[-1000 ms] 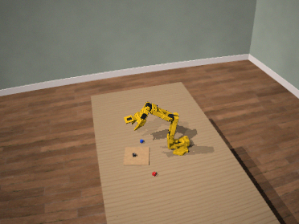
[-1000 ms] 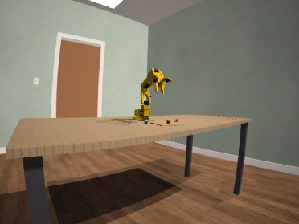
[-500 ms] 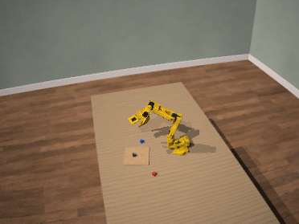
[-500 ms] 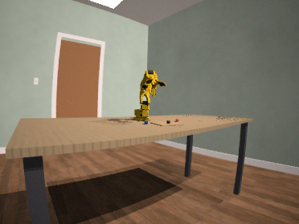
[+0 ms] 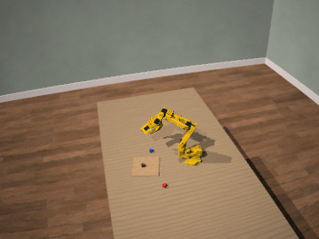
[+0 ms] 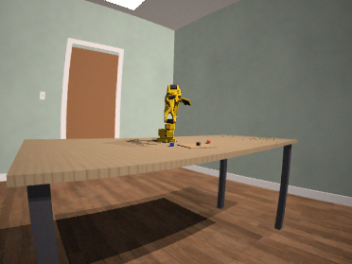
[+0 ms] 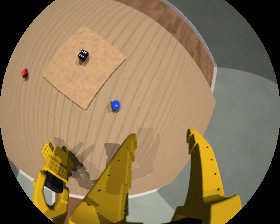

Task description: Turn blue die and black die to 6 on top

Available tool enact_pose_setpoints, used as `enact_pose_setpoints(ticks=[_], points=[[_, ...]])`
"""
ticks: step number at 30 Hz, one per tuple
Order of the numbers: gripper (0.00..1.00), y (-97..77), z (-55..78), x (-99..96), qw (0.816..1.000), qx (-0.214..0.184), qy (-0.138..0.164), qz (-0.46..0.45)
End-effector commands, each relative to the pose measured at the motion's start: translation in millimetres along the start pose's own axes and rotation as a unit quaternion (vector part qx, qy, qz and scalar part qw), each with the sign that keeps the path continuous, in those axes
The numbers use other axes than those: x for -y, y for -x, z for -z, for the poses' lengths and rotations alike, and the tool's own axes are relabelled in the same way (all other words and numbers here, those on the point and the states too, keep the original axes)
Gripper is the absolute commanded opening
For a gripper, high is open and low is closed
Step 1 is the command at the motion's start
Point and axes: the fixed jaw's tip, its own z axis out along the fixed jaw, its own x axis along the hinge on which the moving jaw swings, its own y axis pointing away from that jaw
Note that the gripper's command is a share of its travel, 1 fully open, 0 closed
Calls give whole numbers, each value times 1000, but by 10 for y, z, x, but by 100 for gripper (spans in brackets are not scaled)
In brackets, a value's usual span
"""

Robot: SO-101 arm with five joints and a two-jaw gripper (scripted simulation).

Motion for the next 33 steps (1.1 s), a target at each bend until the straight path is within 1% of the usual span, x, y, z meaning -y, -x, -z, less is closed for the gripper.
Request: enact_pose_setpoints(ticks=[1,10,14,18,23,25,30,33], points=[[25,-9,62,58,1000,9,-28,9],[25,-16,58,58,1000,8,-27,10],[25,-23,13,43,1000,2,-15,10],[25,-45,-111,-4,1000,-13,20,10],[25,-98,-334,-116,995,-42,86,10],[25,-98,-334,-116,995,-42,86,10],[25,-163,-538,-257,986,-71,152,10],[25,-194,-617,-325,980,-83,180,9]])
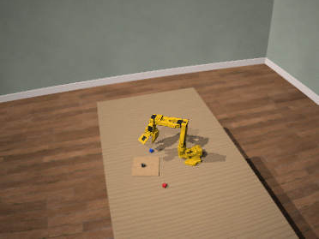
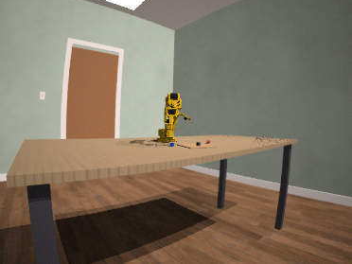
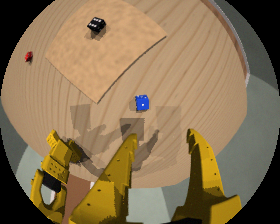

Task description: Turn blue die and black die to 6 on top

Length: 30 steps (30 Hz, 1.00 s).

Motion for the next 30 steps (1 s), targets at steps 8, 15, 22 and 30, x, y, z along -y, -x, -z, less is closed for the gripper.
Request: enact_pose_setpoints(ticks=[8,15,22,30], points=[[25,-19,-125,-18,999,-12,29,0],[25,-29,-190,-44,999,-19,47,6],[25,-29,-190,-44,999,-19,47,6],[25,-29,-193,-44,999,-19,47,6]])
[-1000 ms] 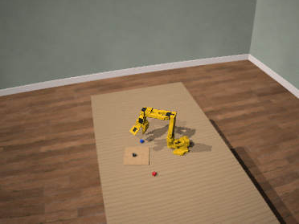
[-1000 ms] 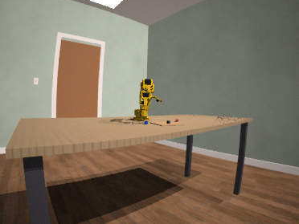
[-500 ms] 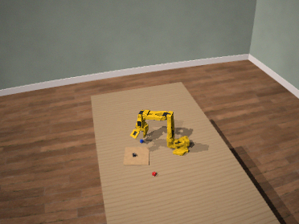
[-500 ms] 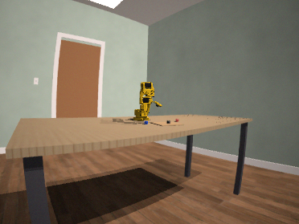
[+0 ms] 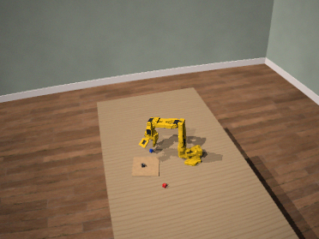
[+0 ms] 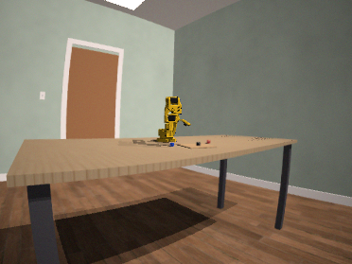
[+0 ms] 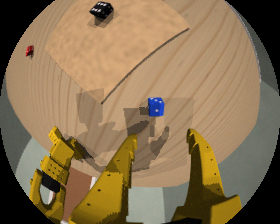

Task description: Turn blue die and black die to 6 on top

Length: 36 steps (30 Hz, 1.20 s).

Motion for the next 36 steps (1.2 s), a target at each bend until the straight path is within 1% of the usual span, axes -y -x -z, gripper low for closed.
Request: enact_pose_setpoints(ticks=[1,6,11,13,28,30,36], points=[[25,8,33,43,1000,7,-15,1],[25,10,3,47,1000,7,-15,1],[25,13,-58,54,1000,7,-15,1],[25,13,-58,54,1000,7,-15,1],[25,16,-320,60,1000,7,-15,1],[25,16,-320,60,1000,7,-15,1],[25,14,-388,54,1000,7,-15,1]])
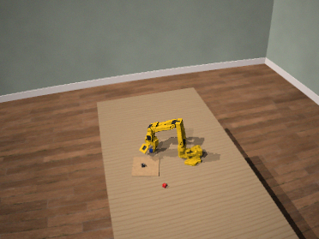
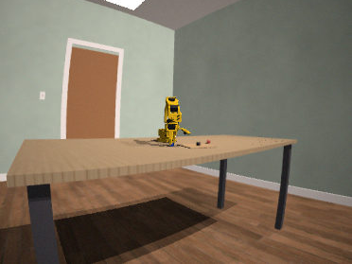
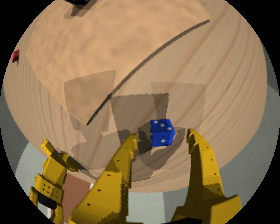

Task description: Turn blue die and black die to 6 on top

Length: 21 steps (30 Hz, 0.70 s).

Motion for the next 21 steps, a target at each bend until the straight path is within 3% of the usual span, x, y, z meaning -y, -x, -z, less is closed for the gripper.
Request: enact_pose_setpoints(ticks=[1,21], points=[[25,7,2,39,1000,6,-14,1],[24,6,-16,45,1000,6,-14,1]])
